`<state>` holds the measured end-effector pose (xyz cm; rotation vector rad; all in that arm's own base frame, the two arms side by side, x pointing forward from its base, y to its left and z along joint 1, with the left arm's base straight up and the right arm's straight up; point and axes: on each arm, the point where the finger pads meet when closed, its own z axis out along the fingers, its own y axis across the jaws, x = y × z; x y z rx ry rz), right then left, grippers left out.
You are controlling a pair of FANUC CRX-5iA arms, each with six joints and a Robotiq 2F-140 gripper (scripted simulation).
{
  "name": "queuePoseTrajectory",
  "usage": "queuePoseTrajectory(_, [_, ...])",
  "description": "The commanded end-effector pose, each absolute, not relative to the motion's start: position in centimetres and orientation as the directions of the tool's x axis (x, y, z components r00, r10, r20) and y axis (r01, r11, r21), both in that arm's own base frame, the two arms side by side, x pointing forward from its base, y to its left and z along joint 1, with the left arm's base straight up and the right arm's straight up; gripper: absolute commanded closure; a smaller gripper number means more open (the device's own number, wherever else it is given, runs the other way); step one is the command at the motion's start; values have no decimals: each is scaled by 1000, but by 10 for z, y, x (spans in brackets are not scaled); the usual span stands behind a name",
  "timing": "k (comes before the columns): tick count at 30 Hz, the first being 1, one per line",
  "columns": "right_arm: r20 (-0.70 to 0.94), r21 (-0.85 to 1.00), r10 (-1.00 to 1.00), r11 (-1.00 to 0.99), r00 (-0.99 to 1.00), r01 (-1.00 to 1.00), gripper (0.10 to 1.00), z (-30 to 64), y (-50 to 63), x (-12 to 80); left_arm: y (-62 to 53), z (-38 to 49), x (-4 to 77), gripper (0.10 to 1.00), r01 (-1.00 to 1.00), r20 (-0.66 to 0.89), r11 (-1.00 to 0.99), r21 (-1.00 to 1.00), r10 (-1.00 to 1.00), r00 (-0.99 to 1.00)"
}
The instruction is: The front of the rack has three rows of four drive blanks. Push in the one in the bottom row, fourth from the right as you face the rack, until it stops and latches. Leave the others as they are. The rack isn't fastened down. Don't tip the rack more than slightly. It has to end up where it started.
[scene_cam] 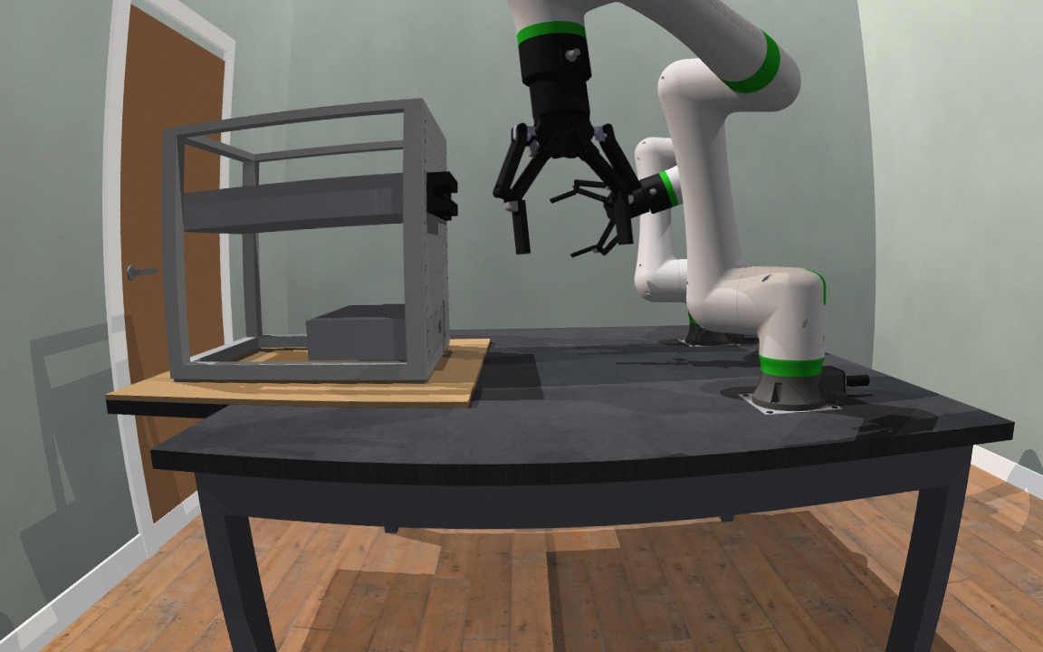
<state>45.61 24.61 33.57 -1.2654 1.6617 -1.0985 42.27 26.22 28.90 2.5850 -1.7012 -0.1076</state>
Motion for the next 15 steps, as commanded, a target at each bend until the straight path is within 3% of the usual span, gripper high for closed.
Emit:
queuePoseTrajectory(1, [-64,-973,-984,100,-169,-209,98,356,281,482,286,289,409,98,-847,-37,-527,64,-850,526])
queuePoseTrajectory(4, [-53,-984,-991,73,-127,-160,98,377,325,498,318,288,386,98,-719,-42,-693,54,-721,692])
queuePoseTrajectory(15, [-16,-999,-999,18,-28,-39,98,403,382,512,384,284,319,98,-296,-44,-955,31,-297,954])
